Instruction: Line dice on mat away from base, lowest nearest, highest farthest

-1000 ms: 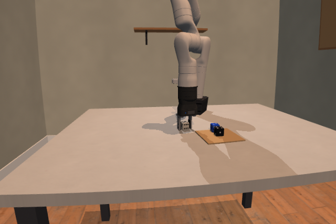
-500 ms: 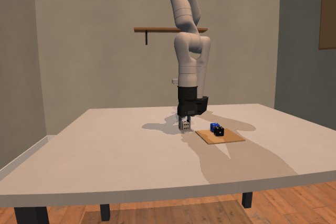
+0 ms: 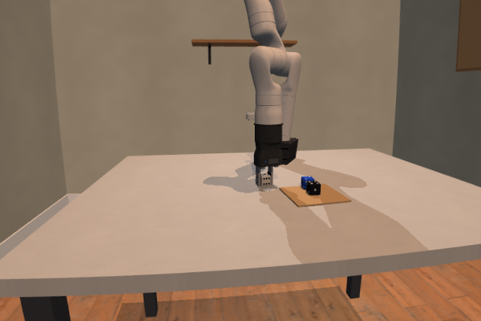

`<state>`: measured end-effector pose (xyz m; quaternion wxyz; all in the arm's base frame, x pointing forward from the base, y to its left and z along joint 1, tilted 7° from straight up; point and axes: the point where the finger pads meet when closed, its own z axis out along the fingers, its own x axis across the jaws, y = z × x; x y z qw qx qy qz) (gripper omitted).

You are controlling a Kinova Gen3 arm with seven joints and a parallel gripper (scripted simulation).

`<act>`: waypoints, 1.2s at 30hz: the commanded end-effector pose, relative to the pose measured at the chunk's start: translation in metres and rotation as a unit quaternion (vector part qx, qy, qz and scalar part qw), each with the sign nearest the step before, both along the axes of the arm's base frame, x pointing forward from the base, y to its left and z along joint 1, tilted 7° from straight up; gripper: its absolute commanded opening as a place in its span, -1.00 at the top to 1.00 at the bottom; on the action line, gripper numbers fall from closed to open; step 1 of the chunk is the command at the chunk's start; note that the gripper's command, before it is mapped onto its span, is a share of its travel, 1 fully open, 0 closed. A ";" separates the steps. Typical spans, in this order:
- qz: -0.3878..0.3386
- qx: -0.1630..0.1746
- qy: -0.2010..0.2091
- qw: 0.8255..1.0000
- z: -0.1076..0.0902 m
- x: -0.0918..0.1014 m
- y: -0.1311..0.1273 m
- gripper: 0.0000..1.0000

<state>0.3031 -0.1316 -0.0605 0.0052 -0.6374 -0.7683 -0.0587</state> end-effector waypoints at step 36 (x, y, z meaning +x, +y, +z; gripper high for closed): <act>0.000 0.000 -0.001 1.000 0.058 -0.004 -0.006 -0.14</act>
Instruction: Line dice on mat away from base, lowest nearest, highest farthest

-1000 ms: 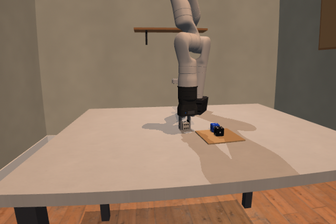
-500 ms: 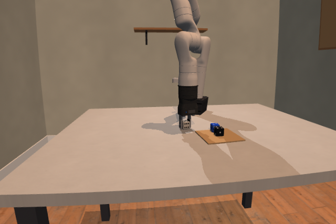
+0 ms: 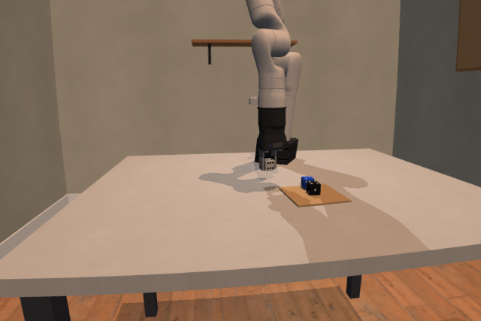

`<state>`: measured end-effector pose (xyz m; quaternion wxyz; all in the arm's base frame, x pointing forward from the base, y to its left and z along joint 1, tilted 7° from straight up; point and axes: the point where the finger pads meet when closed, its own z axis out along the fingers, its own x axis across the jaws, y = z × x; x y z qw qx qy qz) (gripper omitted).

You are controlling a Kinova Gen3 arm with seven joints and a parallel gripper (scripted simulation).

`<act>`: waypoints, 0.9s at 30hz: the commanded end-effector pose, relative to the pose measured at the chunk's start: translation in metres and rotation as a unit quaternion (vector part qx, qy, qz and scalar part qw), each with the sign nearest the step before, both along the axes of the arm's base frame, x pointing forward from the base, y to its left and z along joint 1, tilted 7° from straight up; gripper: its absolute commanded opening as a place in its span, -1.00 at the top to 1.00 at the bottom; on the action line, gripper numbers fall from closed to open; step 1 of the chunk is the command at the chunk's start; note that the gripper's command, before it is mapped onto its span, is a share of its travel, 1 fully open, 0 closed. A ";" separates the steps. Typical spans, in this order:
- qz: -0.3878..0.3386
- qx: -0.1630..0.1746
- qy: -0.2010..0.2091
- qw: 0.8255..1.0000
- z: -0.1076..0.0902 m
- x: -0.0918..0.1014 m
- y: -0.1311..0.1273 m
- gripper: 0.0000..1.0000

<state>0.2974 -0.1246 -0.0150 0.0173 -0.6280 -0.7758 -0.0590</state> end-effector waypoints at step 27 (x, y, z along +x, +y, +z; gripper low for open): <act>-0.013 -0.008 -0.009 1.000 0.054 -0.001 -0.017 -0.14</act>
